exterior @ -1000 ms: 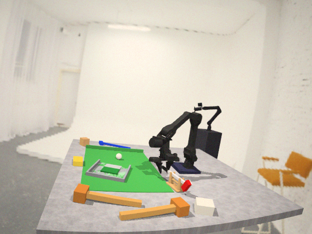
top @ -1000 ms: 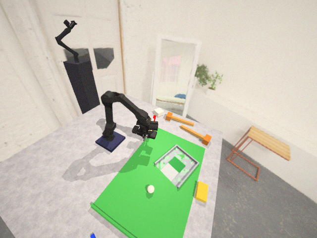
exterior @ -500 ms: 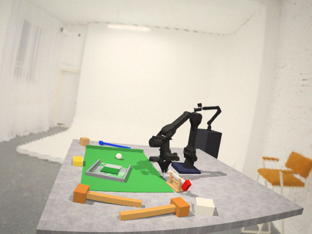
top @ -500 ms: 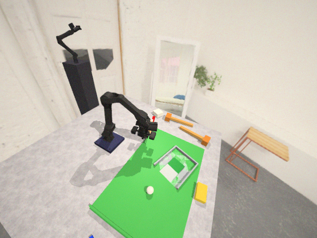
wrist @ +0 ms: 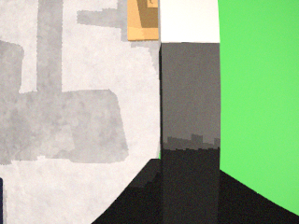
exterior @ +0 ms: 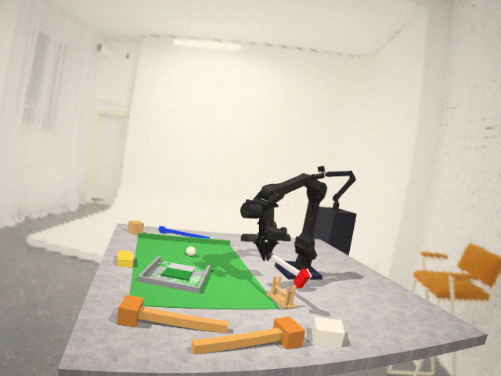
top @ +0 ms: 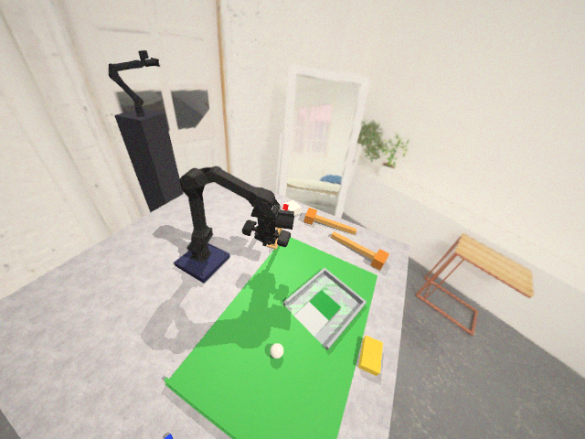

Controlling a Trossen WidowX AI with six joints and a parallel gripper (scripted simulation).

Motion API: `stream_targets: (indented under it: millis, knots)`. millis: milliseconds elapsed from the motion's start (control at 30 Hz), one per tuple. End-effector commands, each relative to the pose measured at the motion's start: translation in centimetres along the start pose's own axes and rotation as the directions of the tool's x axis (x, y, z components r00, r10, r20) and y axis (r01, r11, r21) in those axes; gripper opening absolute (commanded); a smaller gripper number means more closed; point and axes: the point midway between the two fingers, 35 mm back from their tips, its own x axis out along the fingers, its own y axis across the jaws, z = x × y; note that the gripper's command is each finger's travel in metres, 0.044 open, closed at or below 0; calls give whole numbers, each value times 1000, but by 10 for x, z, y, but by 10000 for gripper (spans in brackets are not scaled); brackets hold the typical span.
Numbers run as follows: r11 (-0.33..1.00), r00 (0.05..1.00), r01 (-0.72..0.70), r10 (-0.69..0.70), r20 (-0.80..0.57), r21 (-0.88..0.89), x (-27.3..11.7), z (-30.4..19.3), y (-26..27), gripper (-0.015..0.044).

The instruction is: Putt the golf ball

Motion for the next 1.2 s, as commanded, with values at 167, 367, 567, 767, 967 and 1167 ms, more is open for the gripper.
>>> stream_targets:
  millis: [167,367,567,767,967,1167]
  knots:
    - [1000,1000,17,-17,13,-12,-27,8,2,0]
    - [985,999,30,-26,-24,170,-26,-18,-8,0]
    - [918,997,66,-47,-59,391,-37,-50,-17,0]
    - [800,994,105,-60,-96,590,-49,-84,-22,0]
    - [638,989,144,-67,-131,756,-60,-117,-23,0]
    - [441,984,178,-67,-166,880,-72,-151,-19,0]
